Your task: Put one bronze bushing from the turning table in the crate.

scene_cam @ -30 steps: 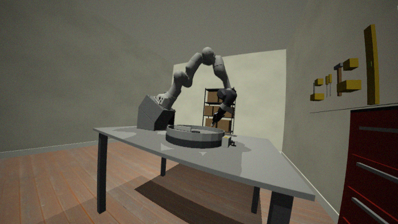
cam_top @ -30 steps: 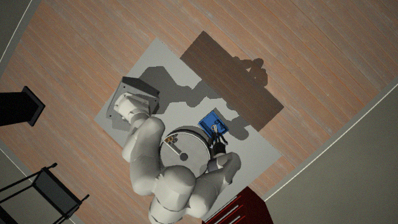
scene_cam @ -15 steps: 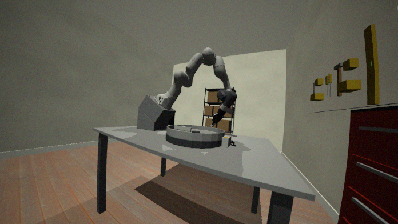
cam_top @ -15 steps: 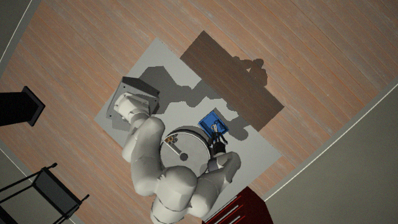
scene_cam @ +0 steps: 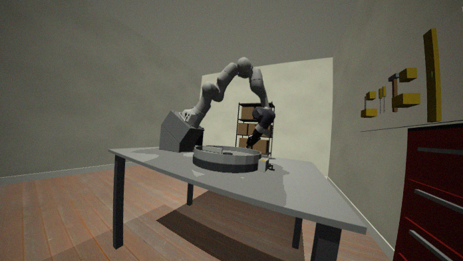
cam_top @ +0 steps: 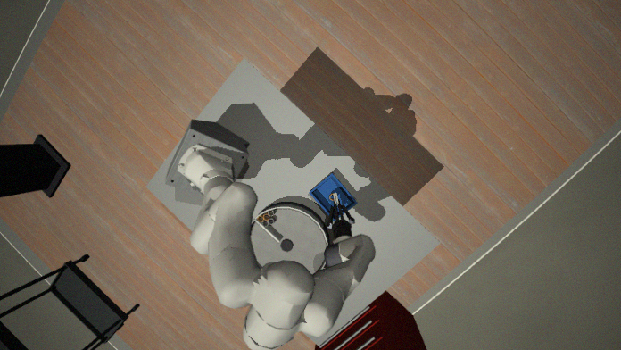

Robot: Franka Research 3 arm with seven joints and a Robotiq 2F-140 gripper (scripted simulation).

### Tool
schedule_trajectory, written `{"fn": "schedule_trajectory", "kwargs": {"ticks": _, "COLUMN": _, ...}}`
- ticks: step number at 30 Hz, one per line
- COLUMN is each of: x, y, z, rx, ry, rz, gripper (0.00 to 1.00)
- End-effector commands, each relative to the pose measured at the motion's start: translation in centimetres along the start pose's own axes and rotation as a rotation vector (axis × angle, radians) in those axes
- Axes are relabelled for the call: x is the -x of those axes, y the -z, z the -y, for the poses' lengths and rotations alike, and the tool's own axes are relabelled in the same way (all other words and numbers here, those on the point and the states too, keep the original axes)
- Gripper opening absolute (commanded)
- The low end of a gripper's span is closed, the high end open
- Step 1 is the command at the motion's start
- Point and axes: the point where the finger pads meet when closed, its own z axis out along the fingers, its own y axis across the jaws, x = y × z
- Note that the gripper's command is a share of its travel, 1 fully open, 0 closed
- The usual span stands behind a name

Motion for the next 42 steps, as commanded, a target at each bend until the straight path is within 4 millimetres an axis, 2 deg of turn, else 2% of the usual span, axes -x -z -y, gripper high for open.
{"fn": "schedule_trajectory", "kwargs": {"ticks": 1, "x": -0.25, "y": -0.24, "z": 0.33, "rx": -0.004, "ry": 0.012, "rz": -0.005, "gripper": 0.00}}
{"fn": "schedule_trajectory", "kwargs": {"ticks": 10, "x": -0.71, "y": -0.78, "z": 0.35, "rx": -0.004, "ry": 0.012, "rz": -0.005, "gripper": 0.00}}
{"fn": "schedule_trajectory", "kwargs": {"ticks": 42, "x": -0.73, "y": -0.81, "z": 0.35, "rx": -0.004, "ry": 0.012, "rz": -0.005, "gripper": 0.00}}
